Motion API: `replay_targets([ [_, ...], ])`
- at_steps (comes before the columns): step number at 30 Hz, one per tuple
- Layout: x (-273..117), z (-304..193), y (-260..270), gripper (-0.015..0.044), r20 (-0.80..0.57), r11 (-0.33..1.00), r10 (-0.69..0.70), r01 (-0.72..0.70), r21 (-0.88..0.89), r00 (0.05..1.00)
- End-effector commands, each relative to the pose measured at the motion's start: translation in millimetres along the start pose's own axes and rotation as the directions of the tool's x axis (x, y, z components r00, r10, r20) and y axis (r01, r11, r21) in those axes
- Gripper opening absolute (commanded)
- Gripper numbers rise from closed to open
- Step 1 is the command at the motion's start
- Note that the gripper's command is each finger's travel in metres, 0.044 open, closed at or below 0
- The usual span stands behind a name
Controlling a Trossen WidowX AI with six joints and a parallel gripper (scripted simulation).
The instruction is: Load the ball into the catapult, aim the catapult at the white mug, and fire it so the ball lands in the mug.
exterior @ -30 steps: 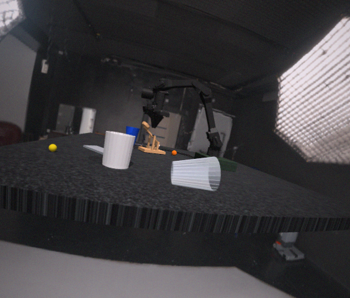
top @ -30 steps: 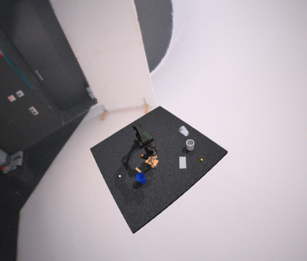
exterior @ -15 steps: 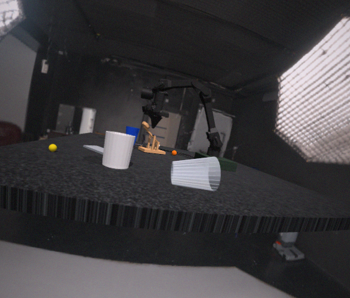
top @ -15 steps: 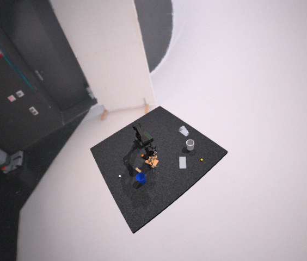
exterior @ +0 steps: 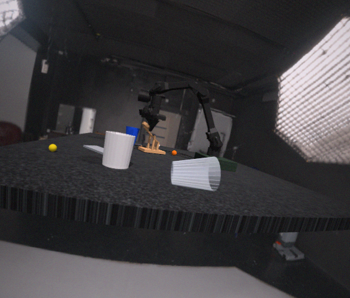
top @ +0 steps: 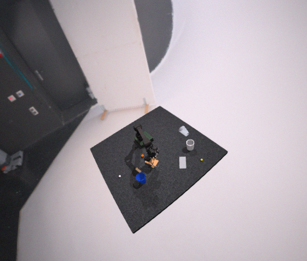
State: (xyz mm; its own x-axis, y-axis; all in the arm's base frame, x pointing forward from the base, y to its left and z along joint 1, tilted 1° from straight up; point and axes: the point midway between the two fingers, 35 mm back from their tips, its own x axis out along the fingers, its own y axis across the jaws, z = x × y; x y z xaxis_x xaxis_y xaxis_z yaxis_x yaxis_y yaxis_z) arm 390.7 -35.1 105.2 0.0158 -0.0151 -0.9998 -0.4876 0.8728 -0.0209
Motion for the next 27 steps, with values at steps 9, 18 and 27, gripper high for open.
replay_targets([
  [9,16.8,11.6,0.9,0.0,0.004,1.0,0.006,-0.006,0.004,1.0],
  [18,27.2,17.3,1.1,0.0,0.004,1.0,0.006,-0.006,0.004,1.0],
  [27,40.6,23.5,1.4,0.0,0.005,1.0,0.006,-0.006,0.004,1.0],
])
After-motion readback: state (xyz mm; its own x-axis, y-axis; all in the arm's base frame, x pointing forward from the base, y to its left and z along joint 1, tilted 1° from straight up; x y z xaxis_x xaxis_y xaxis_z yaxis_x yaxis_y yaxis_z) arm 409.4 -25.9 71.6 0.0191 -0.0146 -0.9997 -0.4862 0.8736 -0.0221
